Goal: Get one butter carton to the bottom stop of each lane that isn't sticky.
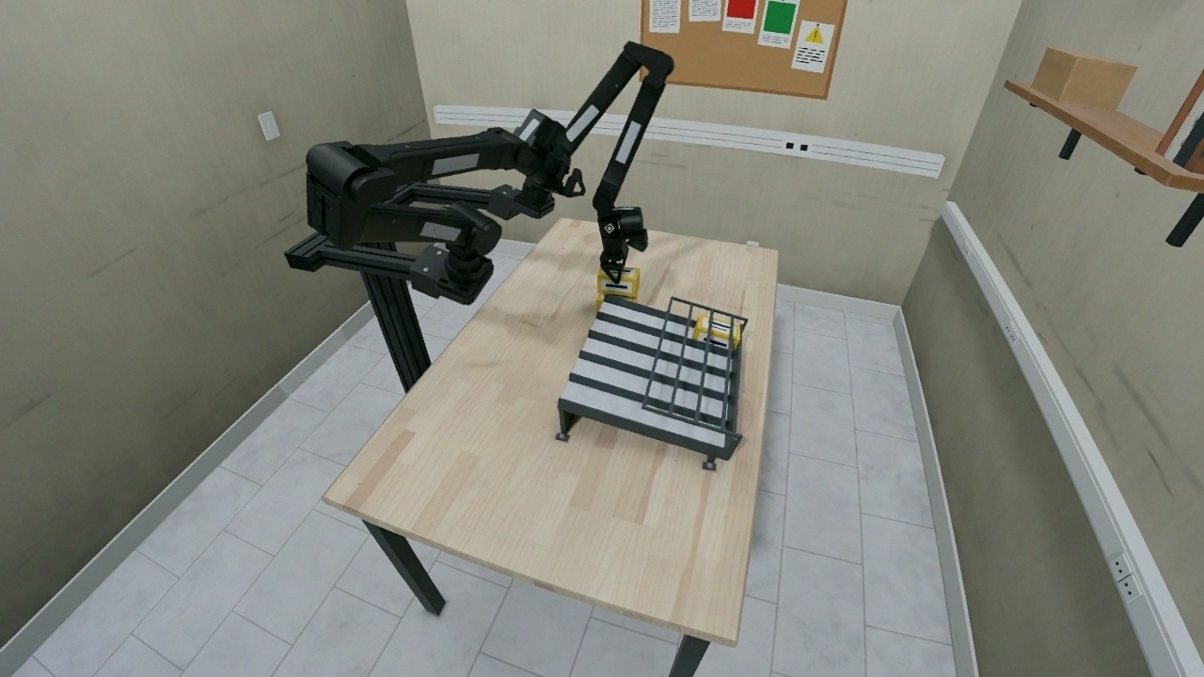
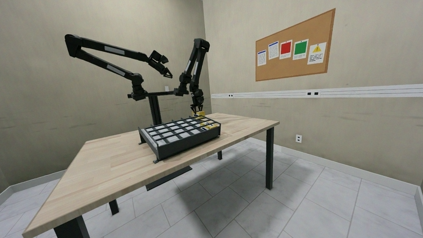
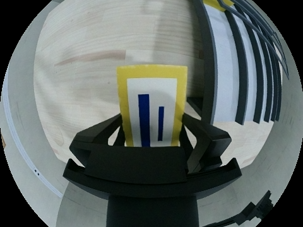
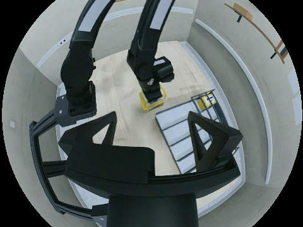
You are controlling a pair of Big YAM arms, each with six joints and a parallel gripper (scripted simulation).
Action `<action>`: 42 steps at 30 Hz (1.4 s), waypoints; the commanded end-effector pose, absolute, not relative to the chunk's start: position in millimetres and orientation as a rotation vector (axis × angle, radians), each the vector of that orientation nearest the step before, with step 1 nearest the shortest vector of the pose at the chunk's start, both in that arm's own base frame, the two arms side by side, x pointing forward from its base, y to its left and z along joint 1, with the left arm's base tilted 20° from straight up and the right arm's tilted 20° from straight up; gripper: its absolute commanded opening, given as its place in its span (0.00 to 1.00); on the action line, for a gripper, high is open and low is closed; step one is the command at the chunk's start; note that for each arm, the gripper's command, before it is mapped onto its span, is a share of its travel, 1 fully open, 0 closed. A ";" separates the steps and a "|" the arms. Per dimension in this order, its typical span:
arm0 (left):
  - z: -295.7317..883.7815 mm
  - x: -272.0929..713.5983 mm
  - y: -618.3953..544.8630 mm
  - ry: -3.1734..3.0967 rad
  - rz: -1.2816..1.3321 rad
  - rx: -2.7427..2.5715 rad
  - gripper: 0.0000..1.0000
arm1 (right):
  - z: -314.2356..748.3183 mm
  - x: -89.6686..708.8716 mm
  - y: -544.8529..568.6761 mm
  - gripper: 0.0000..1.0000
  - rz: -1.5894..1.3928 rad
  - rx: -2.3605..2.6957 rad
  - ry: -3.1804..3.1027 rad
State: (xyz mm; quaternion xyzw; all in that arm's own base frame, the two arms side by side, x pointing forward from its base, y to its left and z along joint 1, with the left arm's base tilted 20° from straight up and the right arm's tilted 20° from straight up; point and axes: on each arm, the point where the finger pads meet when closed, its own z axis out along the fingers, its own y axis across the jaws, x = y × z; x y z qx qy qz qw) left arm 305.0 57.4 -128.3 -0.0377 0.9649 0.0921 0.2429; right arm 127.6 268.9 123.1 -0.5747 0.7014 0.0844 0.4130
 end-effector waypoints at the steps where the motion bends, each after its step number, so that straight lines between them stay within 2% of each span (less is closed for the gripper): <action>1: -101.0 295.5 47.9 2.639 0.244 -0.101 0.59 | 151.8 128.8 282.9 1.00 0.249 -1.405 1.744; 28: 6.9 268.5 27.0 2.620 0.240 -0.102 0.59 | 138.2 128.9 276.9 1.00 0.232 -1.423 1.750; 42: -7.4 291.8 -11.9 2.651 0.205 -0.190 0.59 | 134.7 131.0 251.0 1.00 0.207 -1.275 1.865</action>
